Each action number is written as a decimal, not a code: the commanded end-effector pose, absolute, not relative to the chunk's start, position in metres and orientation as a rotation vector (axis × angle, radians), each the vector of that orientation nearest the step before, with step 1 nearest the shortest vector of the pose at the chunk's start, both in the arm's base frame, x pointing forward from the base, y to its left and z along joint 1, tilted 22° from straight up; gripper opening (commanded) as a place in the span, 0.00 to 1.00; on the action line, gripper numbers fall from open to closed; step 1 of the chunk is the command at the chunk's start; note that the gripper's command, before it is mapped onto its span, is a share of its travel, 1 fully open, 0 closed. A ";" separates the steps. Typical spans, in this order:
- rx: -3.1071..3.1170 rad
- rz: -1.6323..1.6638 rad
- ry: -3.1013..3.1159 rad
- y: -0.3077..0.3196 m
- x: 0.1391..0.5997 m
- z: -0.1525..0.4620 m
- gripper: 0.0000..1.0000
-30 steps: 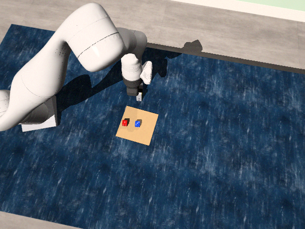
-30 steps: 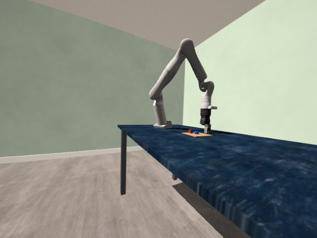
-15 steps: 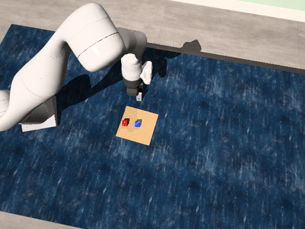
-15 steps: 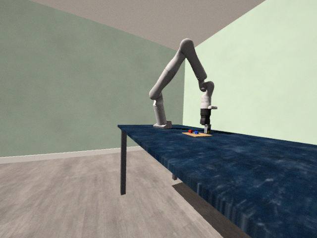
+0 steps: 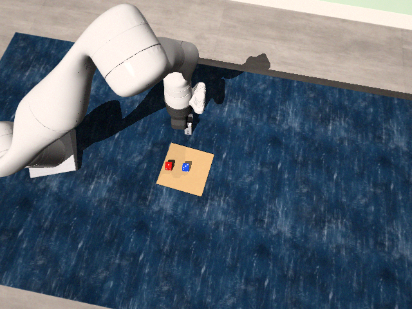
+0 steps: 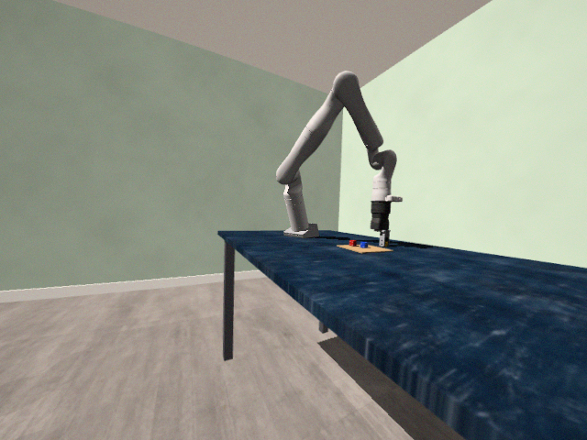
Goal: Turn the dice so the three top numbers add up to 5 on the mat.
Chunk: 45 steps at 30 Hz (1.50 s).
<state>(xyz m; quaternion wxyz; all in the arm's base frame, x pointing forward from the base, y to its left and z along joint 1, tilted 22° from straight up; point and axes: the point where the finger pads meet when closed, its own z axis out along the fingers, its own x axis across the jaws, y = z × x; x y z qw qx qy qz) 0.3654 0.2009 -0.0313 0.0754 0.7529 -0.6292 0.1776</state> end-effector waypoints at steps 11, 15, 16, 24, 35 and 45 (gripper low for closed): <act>2.260 0.533 -1.888 0.202 0.366 -0.031 0.40; 2.260 0.533 -1.888 0.202 0.366 -0.031 0.40; 2.260 0.533 -1.888 0.202 0.366 -0.031 0.40; 2.260 0.533 -1.888 0.202 0.366 -0.031 0.40; 2.260 0.533 -1.888 0.211 0.361 -0.005 0.40; 2.260 0.533 -1.888 0.230 0.351 0.048 0.40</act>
